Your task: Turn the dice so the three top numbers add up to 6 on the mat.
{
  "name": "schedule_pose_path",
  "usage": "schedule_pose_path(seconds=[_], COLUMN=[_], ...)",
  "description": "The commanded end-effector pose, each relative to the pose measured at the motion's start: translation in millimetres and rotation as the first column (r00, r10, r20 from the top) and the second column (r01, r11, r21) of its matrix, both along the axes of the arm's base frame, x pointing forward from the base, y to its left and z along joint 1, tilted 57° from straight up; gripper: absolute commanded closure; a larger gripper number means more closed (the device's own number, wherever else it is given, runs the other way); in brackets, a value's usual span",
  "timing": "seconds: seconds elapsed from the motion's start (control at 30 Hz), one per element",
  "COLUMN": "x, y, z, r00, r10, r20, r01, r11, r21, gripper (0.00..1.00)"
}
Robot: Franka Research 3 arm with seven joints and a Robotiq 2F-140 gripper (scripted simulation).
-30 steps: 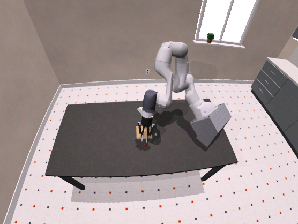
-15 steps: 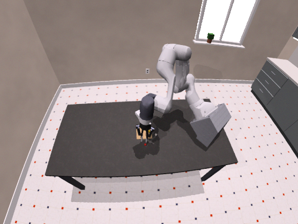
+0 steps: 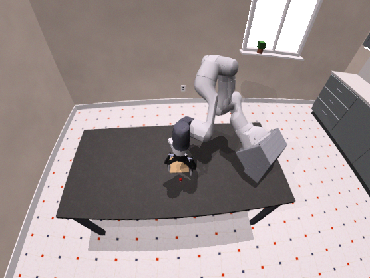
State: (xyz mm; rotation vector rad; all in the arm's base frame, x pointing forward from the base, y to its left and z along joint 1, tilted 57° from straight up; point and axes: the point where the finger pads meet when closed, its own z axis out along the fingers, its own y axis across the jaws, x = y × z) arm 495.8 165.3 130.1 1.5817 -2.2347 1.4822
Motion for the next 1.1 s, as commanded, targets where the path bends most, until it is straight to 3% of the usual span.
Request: schedule_pose_path(seconds=[0.0,0.43,0.6,1.07], x=[-0.4,0.2,0.6,3.8], y=[-4.4,-13.6,-15.6,-25.5], z=[-4.3,-11.2,-12.4,-17.1], r00=[0.991,0.923,0.900,0.743], r10=[-0.092,-0.280,-0.320,-0.519], r20=[0.099,0.265,0.296,0.422], r01=[0.085,0.221,0.244,0.321], r11=[0.994,0.947,0.932,0.830], r21=[0.074,0.232,0.268,0.456], gripper=[0.00,0.00,0.00,0.00])
